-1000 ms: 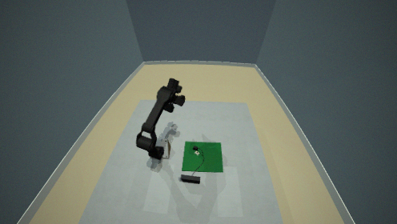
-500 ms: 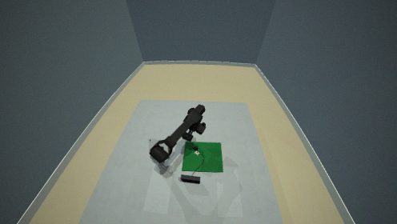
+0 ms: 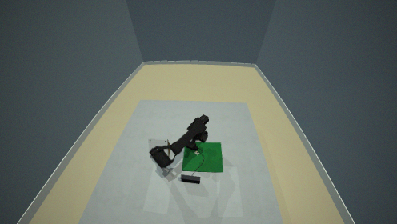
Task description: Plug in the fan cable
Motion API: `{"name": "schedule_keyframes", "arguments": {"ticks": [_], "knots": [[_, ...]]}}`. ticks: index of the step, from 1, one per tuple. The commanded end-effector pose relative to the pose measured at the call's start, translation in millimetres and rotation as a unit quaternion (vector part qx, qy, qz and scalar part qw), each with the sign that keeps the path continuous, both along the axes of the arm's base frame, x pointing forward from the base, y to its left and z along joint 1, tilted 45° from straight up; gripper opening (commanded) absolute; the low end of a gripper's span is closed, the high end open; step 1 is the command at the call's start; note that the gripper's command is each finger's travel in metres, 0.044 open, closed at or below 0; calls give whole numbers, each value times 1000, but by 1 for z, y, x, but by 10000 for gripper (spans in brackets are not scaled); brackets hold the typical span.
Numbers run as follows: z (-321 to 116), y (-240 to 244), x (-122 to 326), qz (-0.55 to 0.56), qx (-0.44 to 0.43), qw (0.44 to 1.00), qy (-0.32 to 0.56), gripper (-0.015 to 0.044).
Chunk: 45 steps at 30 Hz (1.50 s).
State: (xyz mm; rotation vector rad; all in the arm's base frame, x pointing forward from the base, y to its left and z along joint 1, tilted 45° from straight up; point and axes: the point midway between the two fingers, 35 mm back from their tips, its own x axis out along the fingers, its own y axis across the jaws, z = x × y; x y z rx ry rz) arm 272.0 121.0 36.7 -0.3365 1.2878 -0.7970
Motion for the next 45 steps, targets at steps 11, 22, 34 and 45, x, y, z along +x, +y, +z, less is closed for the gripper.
{"name": "schedule_keyframes", "arguments": {"ticks": [11,22,34,45], "knots": [[-42,-49,-2,-2,-7,1000,4,440],[-55,-62,0,-2,-7,1000,4,440],[-69,-76,1,-2,-8,1000,4,440],[-73,-80,1,-5,-7,1000,3,335]]}}
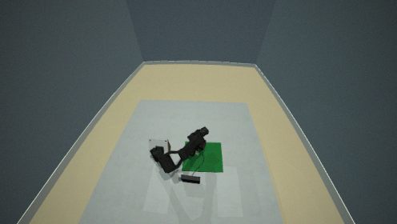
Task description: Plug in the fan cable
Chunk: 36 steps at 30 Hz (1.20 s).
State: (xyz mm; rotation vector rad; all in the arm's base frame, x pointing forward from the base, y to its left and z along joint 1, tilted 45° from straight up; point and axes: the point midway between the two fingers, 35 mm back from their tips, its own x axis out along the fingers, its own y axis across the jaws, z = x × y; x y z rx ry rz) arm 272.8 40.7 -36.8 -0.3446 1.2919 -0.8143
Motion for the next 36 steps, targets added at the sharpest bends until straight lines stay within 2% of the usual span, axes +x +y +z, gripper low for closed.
{"name": "schedule_keyframes", "arguments": {"ticks": [1,12,16,20,25,36], "knots": [[0,0,0,0,0,1000,0,309],[0,0,0,0,0,1000,0,20],[2,2,0,0,0,1000,0,0],[33,34,-2,2,0,1000,1,0],[34,35,-2,4,-1,1000,3,0],[37,33,0,132,-10,983,128,0]]}}
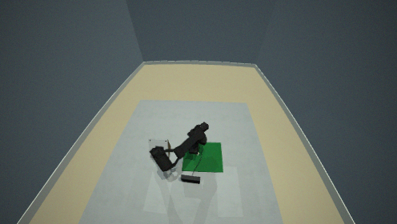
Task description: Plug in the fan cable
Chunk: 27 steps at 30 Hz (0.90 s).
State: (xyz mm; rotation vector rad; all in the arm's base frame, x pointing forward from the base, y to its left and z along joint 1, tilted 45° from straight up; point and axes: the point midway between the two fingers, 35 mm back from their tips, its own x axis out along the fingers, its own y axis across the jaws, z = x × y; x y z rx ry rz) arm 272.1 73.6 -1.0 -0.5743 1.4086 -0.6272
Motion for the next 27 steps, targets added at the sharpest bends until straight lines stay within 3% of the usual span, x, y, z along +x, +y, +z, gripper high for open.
{"name": "schedule_keyframes", "arguments": {"ticks": [1,14,27], "knots": [[2,-1,1,42,-3,998,41,0],[5,-4,4,200,-16,960,197,0],[9,-8,7,348,-27,872,343,0]]}}
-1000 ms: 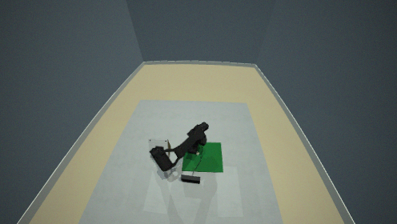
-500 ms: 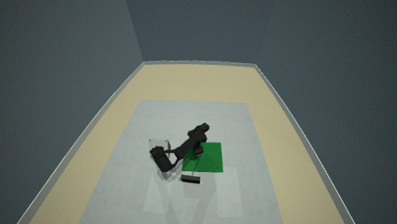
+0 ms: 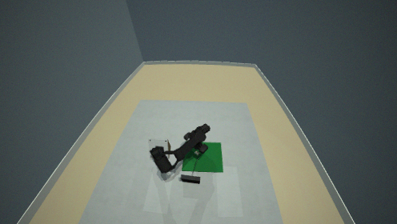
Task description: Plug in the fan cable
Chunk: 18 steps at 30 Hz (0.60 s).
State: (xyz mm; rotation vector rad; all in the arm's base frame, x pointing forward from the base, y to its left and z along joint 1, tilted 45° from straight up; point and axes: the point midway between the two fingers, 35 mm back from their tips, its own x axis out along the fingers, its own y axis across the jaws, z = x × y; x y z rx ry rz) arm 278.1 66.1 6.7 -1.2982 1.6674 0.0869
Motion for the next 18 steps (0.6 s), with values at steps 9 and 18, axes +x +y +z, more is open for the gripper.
{"name": "schedule_keyframes", "arguments": {"ticks": [9,18], "knots": [[4,-4,3,141,-12,980,138,0],[7,-6,5,249,-21,937,243,0]]}}
